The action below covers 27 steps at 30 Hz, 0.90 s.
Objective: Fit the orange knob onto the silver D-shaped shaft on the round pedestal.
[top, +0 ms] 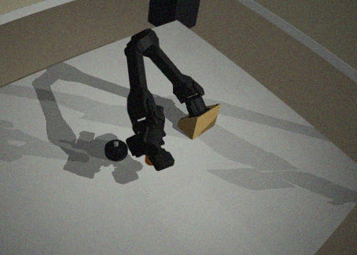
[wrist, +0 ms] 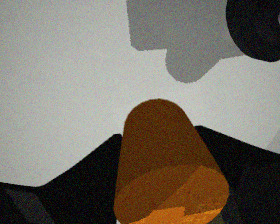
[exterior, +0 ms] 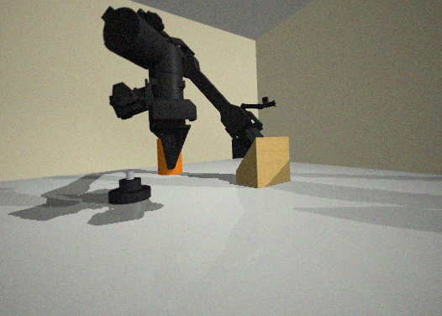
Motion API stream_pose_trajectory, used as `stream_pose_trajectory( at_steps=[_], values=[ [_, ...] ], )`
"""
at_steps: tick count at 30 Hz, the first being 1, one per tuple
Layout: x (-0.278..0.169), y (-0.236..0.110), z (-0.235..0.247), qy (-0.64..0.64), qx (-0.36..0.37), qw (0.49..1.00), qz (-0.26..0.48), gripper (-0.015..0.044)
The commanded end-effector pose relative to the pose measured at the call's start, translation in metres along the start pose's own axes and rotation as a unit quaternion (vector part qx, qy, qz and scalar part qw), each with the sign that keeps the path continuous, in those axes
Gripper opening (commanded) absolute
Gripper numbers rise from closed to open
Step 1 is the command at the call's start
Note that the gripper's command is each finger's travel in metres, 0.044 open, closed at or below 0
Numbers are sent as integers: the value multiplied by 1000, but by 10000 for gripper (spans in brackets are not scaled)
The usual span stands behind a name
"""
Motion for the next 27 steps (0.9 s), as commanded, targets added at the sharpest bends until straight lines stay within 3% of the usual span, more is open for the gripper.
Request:
stream_pose_trajectory(
  at_steps=[1,9,16,27],
  values=[
    [2,-24,3,7,7,1000,-1,0],
    [0,-69,0,7,4,1000,-1,0],
    [-1,-72,-1,5,10,1000,0,0],
    [-3,-92,1,0,122,992,28,0]
  ],
)
Point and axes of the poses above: the point midway between the two fingers, 35 mm back from their tips, its own y axis out along the fingers, its own z axis across the jaws, x = y × z, the point moved 1 cm from there along -y, back along the fingers, and after that the axes turned 14 degrees about y, right-handed, at the moved point
